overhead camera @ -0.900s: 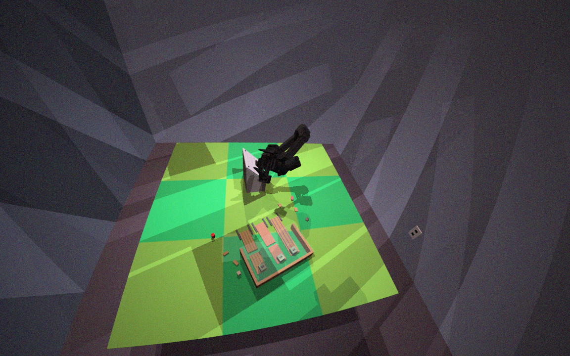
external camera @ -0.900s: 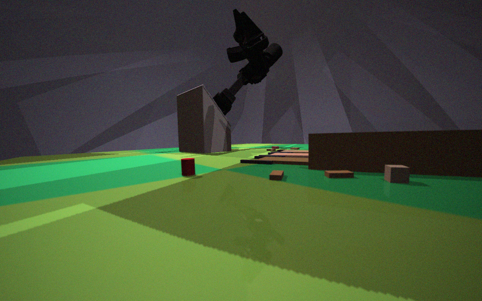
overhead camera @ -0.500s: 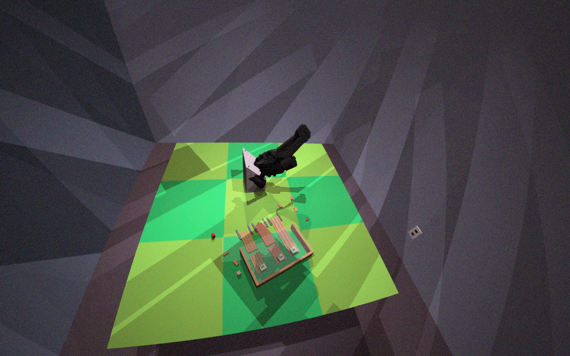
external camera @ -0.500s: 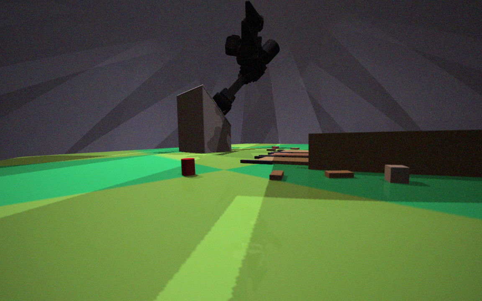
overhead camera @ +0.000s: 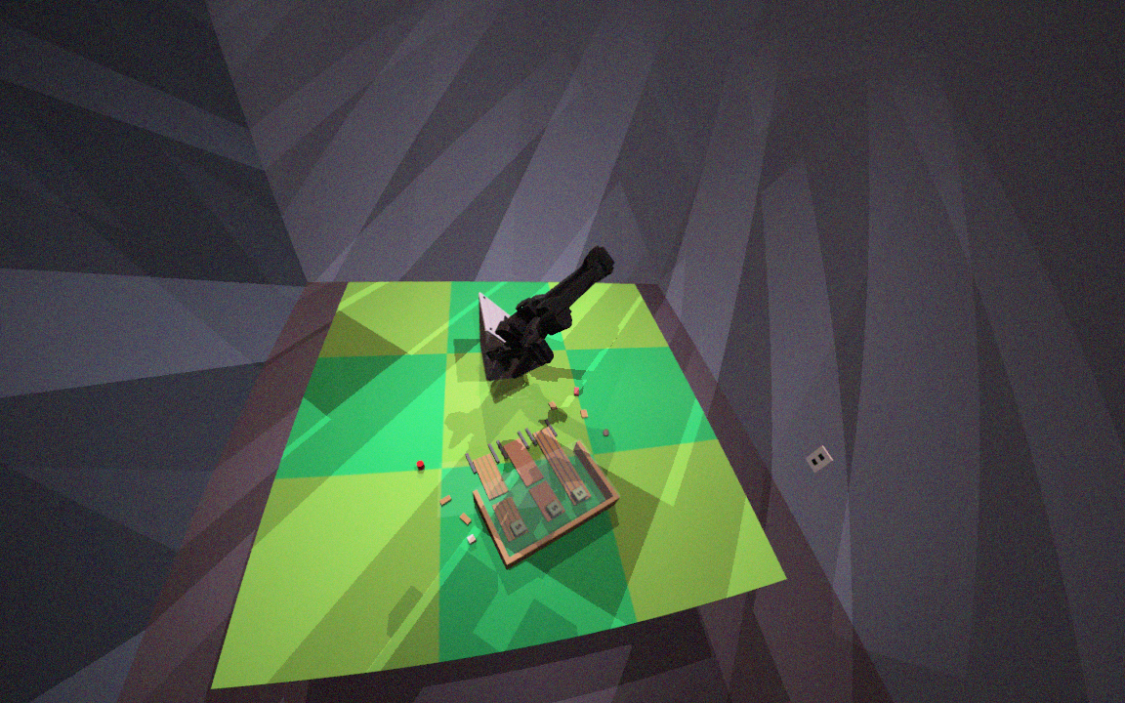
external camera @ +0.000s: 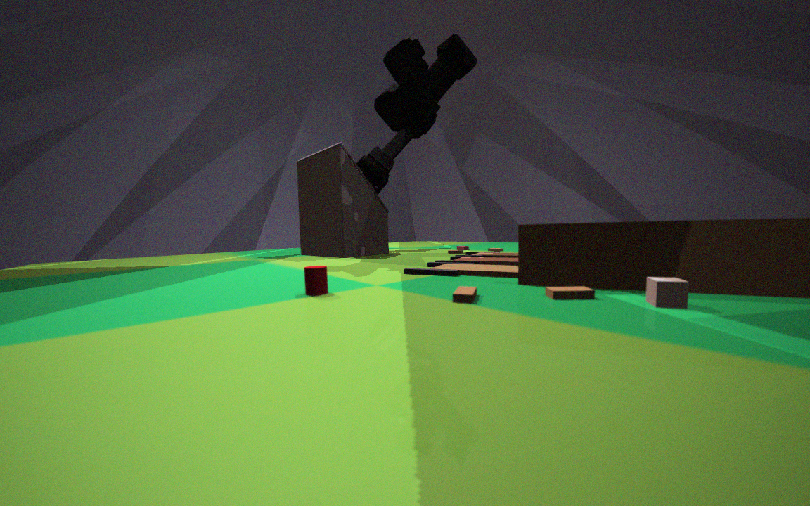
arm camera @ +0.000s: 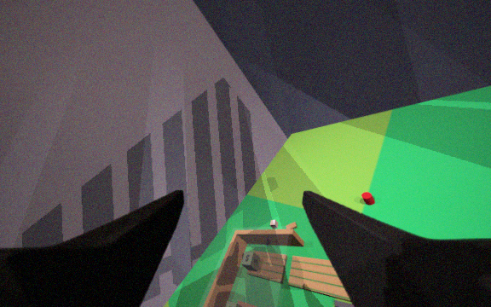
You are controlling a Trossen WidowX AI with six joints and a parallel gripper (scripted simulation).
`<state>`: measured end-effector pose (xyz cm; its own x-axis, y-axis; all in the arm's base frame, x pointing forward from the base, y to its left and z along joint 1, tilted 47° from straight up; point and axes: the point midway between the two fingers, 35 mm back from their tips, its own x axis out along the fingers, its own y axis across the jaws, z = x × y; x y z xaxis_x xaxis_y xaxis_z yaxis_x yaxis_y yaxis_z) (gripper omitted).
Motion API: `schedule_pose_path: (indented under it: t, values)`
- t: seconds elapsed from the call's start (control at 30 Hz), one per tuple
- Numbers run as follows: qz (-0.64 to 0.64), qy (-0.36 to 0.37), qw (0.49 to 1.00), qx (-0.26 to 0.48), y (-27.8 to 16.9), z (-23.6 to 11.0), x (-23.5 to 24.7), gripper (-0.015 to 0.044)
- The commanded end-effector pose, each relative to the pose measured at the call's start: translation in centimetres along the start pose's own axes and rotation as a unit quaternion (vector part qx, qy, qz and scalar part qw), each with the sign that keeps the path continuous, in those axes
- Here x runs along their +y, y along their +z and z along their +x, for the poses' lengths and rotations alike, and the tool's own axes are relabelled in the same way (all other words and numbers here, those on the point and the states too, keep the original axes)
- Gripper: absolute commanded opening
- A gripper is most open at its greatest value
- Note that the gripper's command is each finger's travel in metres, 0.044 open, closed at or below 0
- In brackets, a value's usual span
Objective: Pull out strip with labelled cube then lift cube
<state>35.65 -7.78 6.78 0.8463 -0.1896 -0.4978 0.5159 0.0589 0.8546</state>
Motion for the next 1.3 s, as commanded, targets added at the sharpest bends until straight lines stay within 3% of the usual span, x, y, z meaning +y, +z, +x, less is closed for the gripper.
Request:
schedule_pose_path:
  t: [0.0, 0.2, 0.97, 1.07, 1.27]
  values:
    - [-0.326, 0.113, 0.889, 0.301, -6.7, -2.6, -2.8, 0.04]
    - [-0.405, 0.195, 0.824, 0.344, -7.9, -4.1, -2.9, 0.04]
    - [-0.407, 0.197, 0.823, 0.344, -7.9, -4.2, -2.9, 0.04]
    - [-0.421, 0.185, 0.807, 0.372, -8.9, -3.4, -2.9, 0.0321]
    - [-0.476, 0.14, 0.72, 0.486, -13.5, -1.7, -3.3, 0.0164]
